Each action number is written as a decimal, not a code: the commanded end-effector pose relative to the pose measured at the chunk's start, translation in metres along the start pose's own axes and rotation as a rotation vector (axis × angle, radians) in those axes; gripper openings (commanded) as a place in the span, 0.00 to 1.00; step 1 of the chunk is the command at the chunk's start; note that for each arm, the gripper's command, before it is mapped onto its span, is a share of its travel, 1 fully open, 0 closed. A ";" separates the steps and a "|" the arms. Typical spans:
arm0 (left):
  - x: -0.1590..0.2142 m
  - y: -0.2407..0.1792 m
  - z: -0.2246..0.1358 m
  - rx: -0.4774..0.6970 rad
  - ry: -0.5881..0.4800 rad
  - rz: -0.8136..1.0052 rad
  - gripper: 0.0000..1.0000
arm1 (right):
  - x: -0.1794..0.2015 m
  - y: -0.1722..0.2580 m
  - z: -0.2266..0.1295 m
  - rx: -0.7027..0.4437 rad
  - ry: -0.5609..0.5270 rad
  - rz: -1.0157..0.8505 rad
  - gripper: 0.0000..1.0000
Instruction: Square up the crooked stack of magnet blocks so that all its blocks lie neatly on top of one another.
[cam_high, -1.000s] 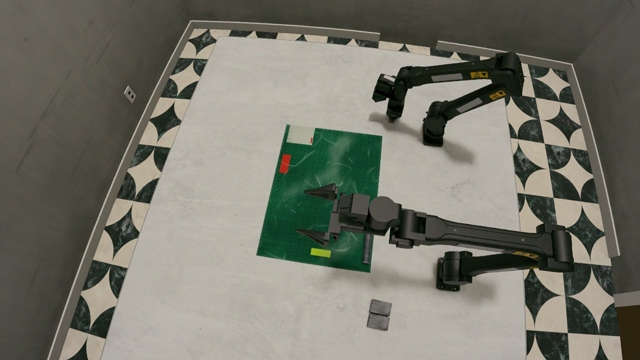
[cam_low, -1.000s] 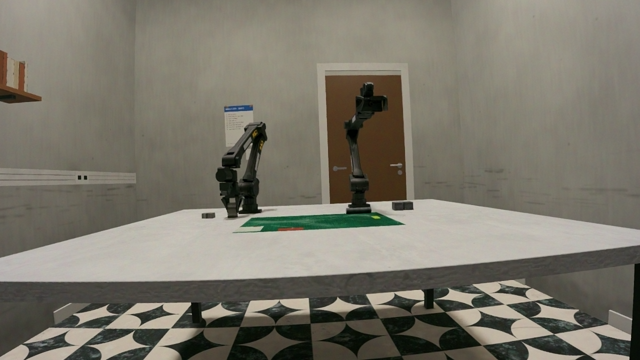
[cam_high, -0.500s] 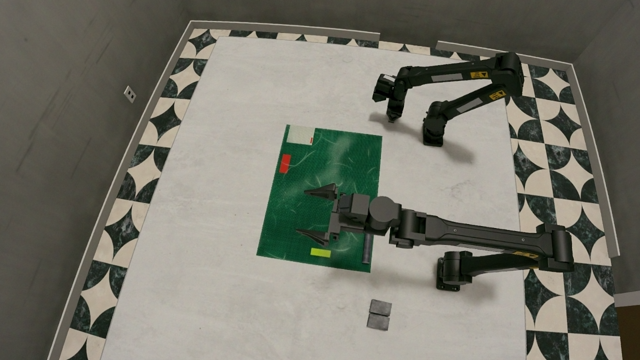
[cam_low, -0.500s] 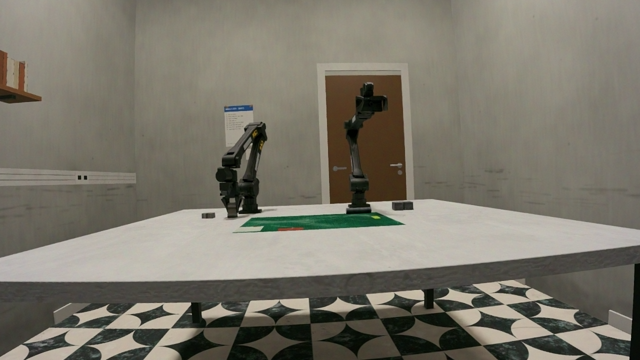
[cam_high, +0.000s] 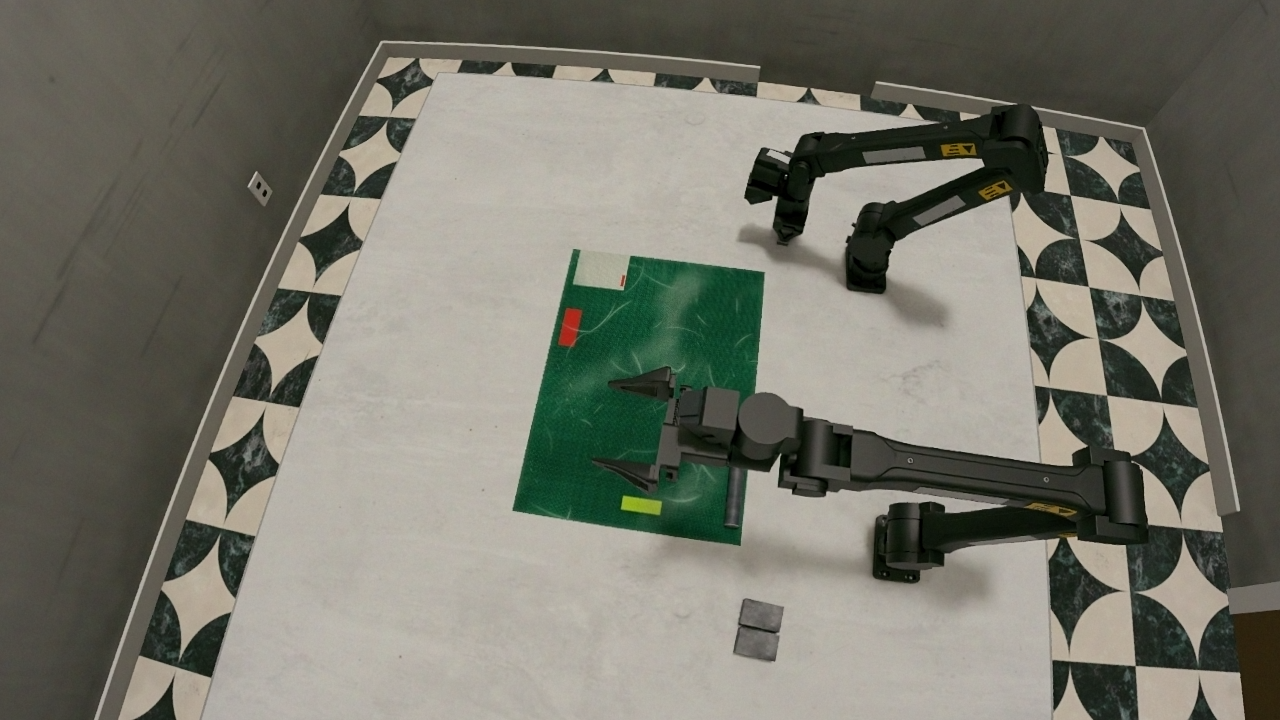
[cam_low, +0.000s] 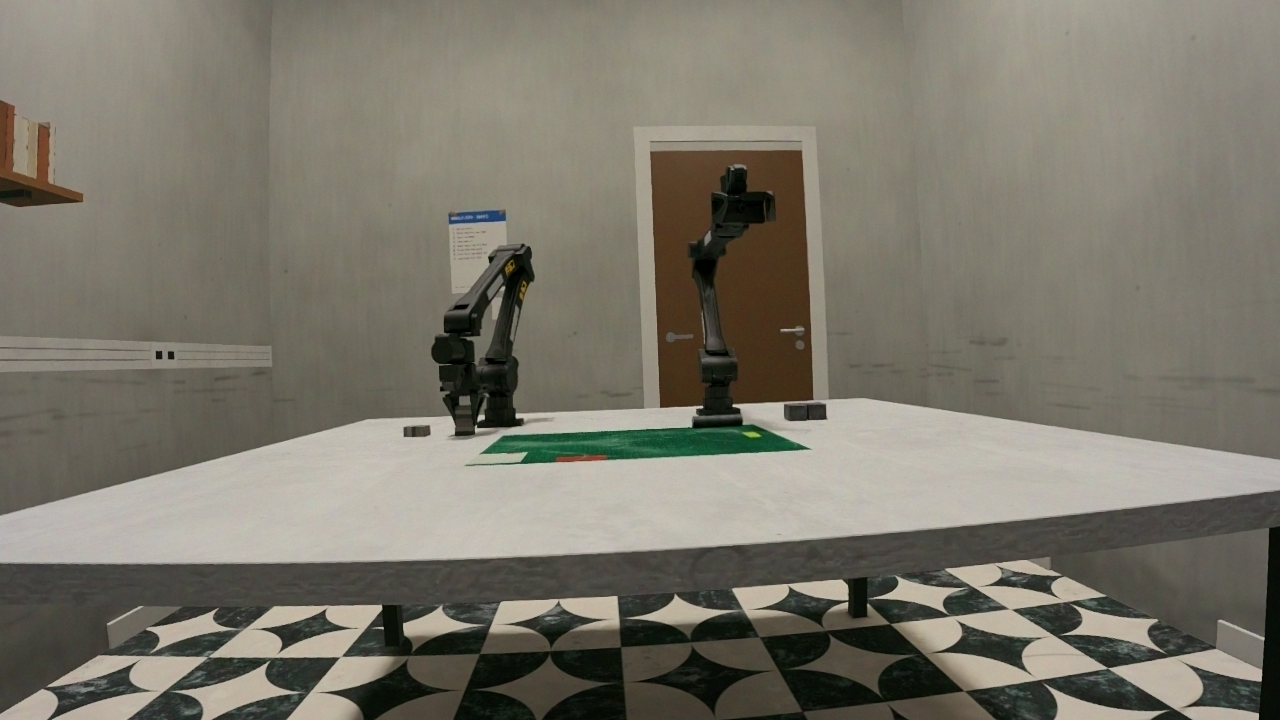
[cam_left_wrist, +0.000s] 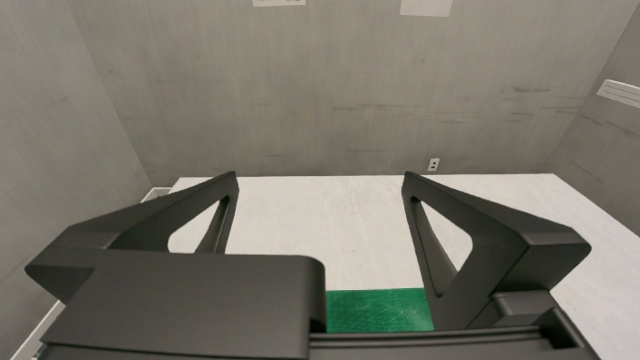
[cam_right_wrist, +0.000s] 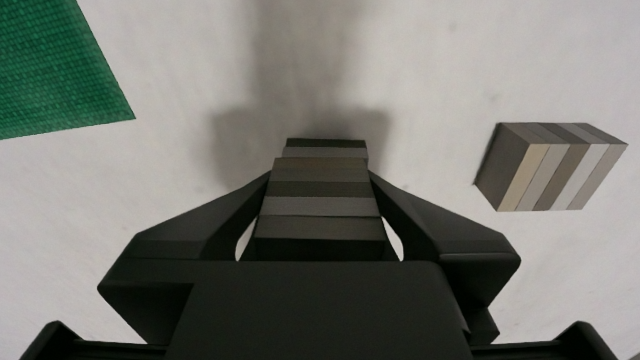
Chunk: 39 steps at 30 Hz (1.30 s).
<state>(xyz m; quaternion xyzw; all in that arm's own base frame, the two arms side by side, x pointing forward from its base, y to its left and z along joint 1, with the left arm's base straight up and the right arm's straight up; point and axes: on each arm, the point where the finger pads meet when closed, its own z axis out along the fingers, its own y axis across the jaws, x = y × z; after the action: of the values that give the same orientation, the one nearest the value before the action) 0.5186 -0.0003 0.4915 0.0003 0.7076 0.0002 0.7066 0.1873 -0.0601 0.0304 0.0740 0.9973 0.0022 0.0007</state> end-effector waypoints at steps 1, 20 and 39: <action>-0.026 -0.002 -0.001 0.003 -0.048 -0.016 1.00 | -0.020 -0.005 -0.011 0.016 -0.047 0.003 0.46; -0.026 -0.002 -0.001 0.003 -0.048 -0.016 1.00 | -0.020 -0.005 -0.011 0.016 -0.047 0.003 0.46; -0.026 -0.002 -0.001 0.003 -0.048 -0.016 1.00 | -0.020 -0.005 -0.011 0.015 -0.048 0.004 0.78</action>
<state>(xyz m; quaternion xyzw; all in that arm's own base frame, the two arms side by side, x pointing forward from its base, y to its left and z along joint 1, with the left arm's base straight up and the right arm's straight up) 0.5186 -0.0003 0.4915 0.0003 0.7076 0.0002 0.7066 0.1871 -0.0609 0.0304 0.0744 0.9972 -0.0001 0.0002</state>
